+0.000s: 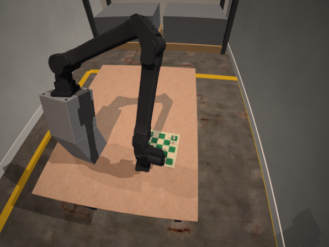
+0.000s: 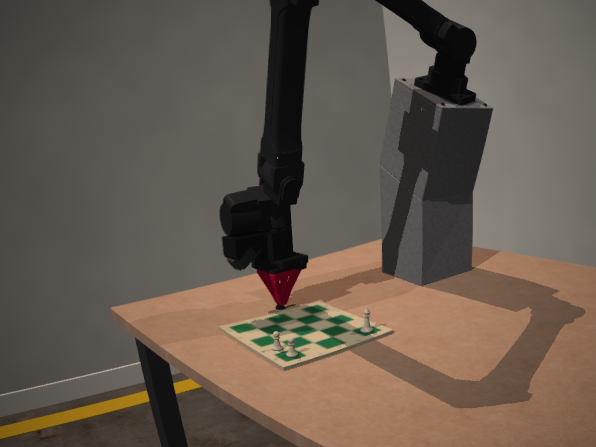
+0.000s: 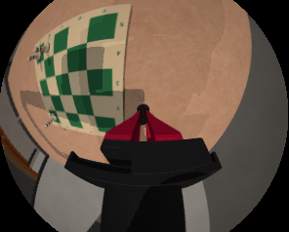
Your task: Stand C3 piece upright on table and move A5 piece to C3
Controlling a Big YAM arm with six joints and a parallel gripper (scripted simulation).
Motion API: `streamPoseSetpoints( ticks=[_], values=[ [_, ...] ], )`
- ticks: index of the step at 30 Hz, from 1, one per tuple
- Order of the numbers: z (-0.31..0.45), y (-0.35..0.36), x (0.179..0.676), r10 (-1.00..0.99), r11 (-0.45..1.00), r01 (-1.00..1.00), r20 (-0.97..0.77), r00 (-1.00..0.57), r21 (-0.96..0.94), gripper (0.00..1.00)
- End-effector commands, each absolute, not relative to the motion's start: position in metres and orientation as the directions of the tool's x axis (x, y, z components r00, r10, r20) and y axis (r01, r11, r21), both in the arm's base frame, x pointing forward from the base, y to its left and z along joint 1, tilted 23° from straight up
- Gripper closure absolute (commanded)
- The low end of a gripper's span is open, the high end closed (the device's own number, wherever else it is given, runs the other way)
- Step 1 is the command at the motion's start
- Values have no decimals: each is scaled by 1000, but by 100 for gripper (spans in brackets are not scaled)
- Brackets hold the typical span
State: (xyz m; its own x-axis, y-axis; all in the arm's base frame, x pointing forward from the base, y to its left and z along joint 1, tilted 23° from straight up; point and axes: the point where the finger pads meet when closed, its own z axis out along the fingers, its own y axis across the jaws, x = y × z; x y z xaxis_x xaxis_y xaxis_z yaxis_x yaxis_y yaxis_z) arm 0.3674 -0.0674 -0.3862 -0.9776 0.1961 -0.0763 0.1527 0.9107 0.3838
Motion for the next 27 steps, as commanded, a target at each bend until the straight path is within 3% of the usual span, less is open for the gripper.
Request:
streamPoseSetpoints(
  ticks=[1, 24, 25, 27],
  values=[
    [-385, -72, 375, 207, 911, 157, -93, -974, 380, 100],
    [-385, -72, 375, 207, 911, 157, -93, -974, 380, 100],
    [-385, -72, 375, 207, 911, 157, -93, -974, 380, 93],
    [-385, -72, 375, 207, 911, 157, -93, -974, 380, 93]
  ],
)
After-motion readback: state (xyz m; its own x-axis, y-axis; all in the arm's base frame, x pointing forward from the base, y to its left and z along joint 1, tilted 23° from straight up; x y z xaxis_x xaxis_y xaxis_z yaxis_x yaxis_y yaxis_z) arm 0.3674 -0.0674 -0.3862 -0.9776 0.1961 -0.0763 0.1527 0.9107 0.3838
